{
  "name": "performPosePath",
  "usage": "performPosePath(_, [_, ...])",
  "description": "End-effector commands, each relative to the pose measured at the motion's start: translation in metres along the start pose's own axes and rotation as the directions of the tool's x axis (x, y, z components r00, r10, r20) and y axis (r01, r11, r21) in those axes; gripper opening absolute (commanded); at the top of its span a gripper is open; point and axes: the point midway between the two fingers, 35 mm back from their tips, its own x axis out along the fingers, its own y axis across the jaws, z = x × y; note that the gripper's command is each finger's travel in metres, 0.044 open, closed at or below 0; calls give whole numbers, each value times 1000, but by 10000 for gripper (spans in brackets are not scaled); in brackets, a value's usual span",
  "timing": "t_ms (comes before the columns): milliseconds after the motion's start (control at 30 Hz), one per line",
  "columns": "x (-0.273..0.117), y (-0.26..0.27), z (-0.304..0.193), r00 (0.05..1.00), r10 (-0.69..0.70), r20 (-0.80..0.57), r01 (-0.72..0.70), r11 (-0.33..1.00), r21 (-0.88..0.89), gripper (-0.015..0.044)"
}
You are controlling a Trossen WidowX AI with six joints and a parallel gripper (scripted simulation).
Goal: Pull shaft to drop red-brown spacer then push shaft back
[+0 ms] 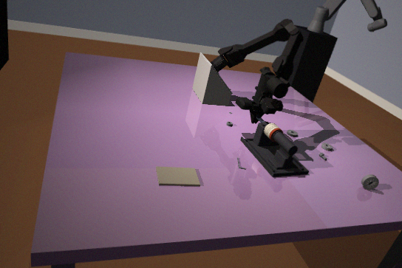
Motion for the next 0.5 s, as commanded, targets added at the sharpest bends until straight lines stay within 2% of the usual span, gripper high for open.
performPosePath(0, [0, 0, -2, 1000, 4, -2, -4, 1000, -2, 0])
performPosePath(467, [0, 0, -3, 1000, 4, -2, -4, 1000, -1, 0])
